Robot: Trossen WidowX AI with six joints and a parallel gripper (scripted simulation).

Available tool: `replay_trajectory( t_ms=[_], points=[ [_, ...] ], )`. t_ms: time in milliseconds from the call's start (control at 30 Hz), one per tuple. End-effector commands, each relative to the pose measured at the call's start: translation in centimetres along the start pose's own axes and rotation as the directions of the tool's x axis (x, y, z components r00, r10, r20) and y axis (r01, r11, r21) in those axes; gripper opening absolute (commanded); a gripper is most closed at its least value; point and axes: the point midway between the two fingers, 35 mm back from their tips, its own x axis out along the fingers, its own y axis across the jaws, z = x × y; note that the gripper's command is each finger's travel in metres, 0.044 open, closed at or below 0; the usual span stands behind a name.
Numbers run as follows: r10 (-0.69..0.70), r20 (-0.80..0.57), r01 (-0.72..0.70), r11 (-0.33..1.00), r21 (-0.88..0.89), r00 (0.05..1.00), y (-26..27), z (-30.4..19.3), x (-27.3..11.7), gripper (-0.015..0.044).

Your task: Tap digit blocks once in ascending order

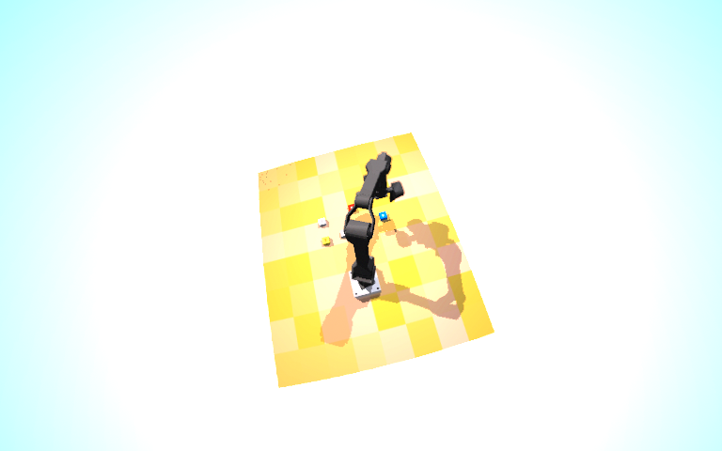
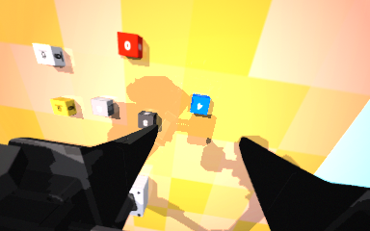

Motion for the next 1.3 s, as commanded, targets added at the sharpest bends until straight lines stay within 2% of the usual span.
replay_trajectory(
  t_ms=[0, 533, 833, 1267],
  points=[
    [-0.001, -0.012, 0.001, 1.0, 0.013, 1.0, -0.3, 0.0, 0.0, 0.04],
    [-0.001, -0.012, 0.001, 1.0, 0.013, 1.0, -0.3, 0.0, 0.0, 0.04],
    [0.007, -0.016, -0.007, 1.0, 0.013, 1.0, 8.8, -5.2, -0.1, 0.04],
    [0.007, -0.016, -0.007, 1.0, 0.013, 1.0, 9.0, -5.4, -0.1, 0.04]
  ],
)
